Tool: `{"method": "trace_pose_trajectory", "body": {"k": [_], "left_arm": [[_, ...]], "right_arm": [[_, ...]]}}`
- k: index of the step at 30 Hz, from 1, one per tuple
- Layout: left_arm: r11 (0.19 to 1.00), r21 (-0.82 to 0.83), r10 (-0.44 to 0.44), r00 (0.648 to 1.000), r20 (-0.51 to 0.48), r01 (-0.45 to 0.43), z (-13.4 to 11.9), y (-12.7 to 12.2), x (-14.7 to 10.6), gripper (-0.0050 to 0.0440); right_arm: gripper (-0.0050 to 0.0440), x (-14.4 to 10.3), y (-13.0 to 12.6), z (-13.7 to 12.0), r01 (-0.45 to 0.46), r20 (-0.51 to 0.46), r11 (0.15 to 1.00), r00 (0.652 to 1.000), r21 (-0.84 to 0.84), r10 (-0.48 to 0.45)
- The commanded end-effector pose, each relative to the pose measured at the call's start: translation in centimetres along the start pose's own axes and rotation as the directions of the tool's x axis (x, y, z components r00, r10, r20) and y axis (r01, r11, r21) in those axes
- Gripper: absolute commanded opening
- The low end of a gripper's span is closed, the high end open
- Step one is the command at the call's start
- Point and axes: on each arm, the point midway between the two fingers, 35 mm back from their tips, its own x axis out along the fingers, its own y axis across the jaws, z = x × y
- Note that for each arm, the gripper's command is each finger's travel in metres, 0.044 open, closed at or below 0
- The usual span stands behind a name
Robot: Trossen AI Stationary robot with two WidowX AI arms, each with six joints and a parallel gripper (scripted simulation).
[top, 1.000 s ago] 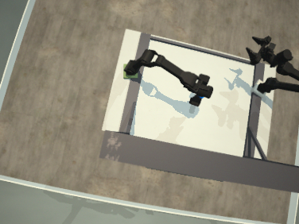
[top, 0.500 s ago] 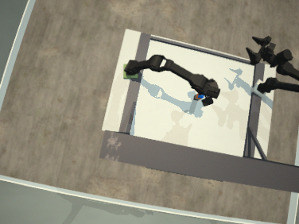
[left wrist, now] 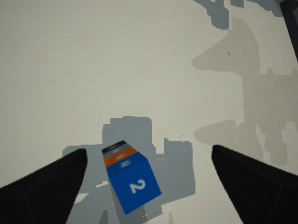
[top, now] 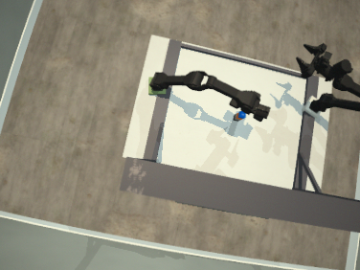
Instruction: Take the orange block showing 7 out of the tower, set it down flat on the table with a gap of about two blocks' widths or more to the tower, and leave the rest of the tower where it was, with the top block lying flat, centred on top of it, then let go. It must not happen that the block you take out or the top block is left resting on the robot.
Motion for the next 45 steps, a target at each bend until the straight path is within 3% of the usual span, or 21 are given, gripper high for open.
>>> {"method": "trace_pose_trajectory", "body": {"k": [1, 13, 18, 24, 26, 33, 40, 43, 45], "left_arm": [[0.981, -0.185, 0.052, 0.998, -0.023, -0.056, 0.3, -0.2, 0.6, 0.04], [0.986, -0.159, 0.045, 0.999, -0.028, -0.049, 0.2, -0.3, 0.3, 0.04], [0.998, 0.056, -0.015, 0.999, -0.044, 0.017, 0.3, -0.4, -2.0, 0.04], [0.929, 0.355, -0.083, 0.994, -0.069, 0.102, 0.3, -0.5, -4.1, 0.04], [0.929, 0.355, -0.083, 0.994, -0.069, 0.102, 0.3, -0.5, -4.1, 0.04], [0.719, 0.669, -0.163, 0.982, -0.097, 0.186, 0.2, -0.4, -6.6, 0.04], [0.438, 0.873, -0.235, 0.964, -0.121, 0.216, 0.0, -0.2, -8.7, 0.04], [0.43, 0.877, -0.235, 0.964, -0.121, 0.215, 0.0, -0.2, -8.7, 0.04], [0.349, 0.912, -0.253, 0.959, -0.127, 0.213, -0.2, 0.0, -8.8, 0.04]], "right_arm": [[0.04, -0.1, 0.0, 0.6, 0.001, 0.016, 1.0, 1.0, -0.002, -0.001], [0.04, -0.1, 0.0, 0.6, 0.001, 0.016, 1.0, 1.0, -0.002, -0.001], [0.04, -0.1, 0.0, 0.6, 0.001, 0.016, 1.0, 1.0, -0.002, -0.001], [0.04, -0.1, 0.0, 0.6, 0.001, 0.016, 1.0, 1.0, -0.002, -0.001], [0.04, -0.1, 0.0, 0.6, 0.001, 0.016, 1.0, 1.0, -0.002, -0.001], [0.04, -0.1, 0.0, 0.6, 0.001, 0.016, 1.0, 1.0, -0.002, -0.001], [0.04, -0.1, 0.0, 0.6, 0.001, 0.016, 1.0, 1.0, -0.002, -0.001], [0.04, -0.1, 0.0, 0.6, 0.001, 0.016, 1.0, 1.0, -0.002, -0.001], [0.04, -0.1, 0.0, 0.6, 0.001, 0.016, 1.0, 1.0, -0.002, -0.001]]}}
